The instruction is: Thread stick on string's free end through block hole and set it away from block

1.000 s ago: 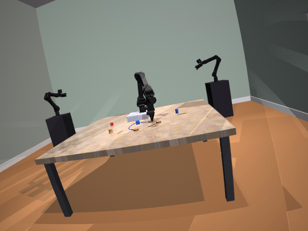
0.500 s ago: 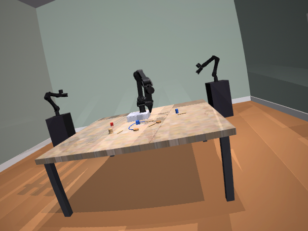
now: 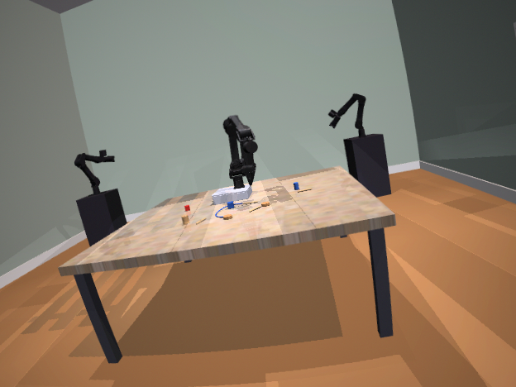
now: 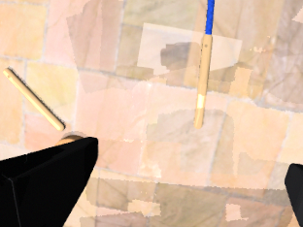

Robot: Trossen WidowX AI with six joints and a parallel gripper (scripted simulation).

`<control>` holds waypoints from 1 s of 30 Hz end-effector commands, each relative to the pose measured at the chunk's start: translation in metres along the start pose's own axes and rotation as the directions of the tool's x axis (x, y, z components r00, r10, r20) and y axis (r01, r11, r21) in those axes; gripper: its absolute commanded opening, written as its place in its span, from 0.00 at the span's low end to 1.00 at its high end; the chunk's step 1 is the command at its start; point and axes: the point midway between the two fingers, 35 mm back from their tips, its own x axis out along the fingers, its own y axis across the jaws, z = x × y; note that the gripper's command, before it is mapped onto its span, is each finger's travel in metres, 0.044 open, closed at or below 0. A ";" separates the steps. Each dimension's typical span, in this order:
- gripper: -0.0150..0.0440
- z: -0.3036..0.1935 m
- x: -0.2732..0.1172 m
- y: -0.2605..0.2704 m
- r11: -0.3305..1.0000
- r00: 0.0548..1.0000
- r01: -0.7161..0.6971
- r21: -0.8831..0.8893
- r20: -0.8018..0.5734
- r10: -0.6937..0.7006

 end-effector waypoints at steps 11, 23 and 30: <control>1.00 0.000 -0.004 0.001 1.000 1.000 -0.004 0.001 -0.002 0.004; 1.00 0.000 -0.004 0.001 1.000 1.000 -0.004 0.001 -0.002 0.004; 1.00 0.000 -0.004 0.001 1.000 1.000 -0.004 0.001 -0.002 0.004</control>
